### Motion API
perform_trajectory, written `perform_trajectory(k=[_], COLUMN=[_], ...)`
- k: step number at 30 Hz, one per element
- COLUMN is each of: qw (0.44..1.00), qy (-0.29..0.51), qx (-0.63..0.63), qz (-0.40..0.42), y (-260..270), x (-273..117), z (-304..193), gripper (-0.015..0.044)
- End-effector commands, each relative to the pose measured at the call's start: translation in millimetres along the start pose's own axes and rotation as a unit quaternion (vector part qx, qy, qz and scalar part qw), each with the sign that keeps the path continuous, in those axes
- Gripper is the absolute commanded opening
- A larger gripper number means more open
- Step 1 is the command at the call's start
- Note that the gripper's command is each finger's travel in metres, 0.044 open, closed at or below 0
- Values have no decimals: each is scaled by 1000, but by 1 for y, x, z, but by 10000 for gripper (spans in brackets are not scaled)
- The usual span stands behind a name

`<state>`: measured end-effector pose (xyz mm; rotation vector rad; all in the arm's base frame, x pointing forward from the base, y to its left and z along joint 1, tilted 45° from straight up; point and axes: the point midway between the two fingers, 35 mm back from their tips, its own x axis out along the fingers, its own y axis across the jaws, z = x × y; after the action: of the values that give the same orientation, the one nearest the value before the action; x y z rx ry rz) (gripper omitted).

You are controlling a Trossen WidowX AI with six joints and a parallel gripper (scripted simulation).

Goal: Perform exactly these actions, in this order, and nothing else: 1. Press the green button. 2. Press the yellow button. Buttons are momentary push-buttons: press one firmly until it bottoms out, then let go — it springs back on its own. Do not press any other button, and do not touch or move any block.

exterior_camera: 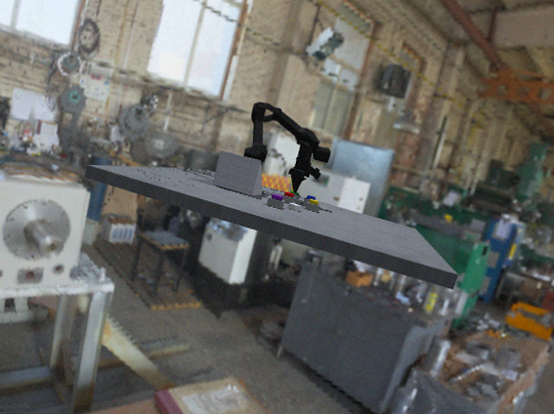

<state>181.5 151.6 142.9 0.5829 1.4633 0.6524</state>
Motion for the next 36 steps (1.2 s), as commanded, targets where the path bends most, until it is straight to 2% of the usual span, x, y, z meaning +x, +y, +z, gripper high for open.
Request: perform_trajectory(k=[1, 7, 12, 18, 26, 32, 36], qw=[1000, 1000, 1000, 1000, 1000, 1000, 1000], qy=[-1, -1, 0, 0, -2, -2, -2], qx=[-1, 1, 1, 2, 2, 0, -1], qz=[-2, -4, -4, -5, -12, -8, -7], y=[-1, -1, -1, -6, -92, -176, -186], x=[-15, -39, -90, -93, -98, -96, -95], z=[1, 1, 0, 7, 79, 109, 111], gripper=[20, 20, 20, 20, 20, 20, 20])
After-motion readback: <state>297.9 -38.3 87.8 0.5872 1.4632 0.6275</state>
